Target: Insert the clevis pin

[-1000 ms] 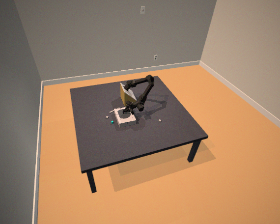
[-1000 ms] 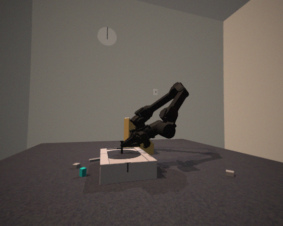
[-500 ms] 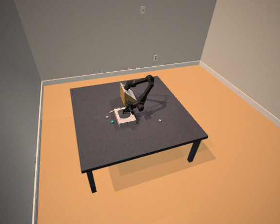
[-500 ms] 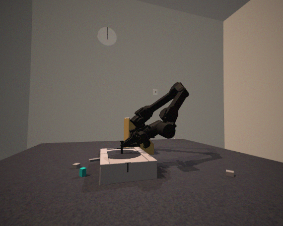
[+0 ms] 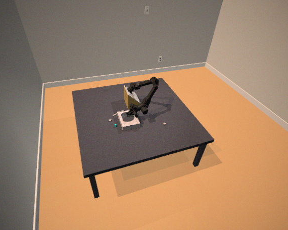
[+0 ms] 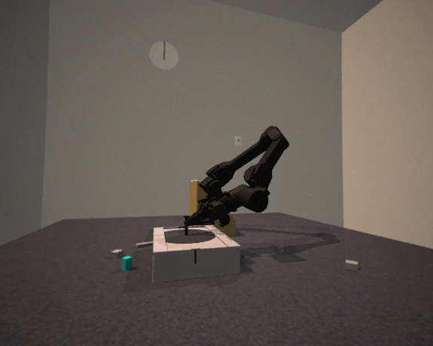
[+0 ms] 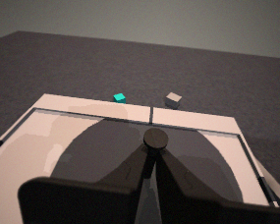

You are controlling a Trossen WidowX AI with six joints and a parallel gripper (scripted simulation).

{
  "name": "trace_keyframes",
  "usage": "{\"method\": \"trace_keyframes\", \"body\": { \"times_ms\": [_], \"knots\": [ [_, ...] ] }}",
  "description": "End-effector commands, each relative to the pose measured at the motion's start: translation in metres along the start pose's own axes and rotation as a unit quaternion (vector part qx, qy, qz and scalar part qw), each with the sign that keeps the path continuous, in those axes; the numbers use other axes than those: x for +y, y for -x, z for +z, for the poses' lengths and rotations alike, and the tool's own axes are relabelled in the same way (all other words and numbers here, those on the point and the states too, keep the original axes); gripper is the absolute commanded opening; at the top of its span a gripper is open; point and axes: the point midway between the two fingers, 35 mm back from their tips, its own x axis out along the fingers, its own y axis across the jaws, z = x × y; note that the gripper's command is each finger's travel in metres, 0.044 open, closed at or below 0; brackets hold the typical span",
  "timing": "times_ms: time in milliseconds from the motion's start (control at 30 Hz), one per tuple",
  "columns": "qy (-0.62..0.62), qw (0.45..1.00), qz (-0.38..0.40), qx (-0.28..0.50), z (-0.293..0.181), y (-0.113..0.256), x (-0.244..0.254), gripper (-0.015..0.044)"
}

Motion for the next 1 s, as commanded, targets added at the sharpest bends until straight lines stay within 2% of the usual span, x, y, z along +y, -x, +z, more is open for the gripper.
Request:
{"method": "trace_keyframes", "body": {
  "times_ms": [0, 967],
  "knots": [
    [0.000, 1.000, -0.001, 0.002, -0.0013, -0.0003, -0.0005, 0.0000],
    [0.005, 1.000, -0.003, 0.003, -0.0024, -0.0014, 0.0010, 0.0000]
  ]
}}
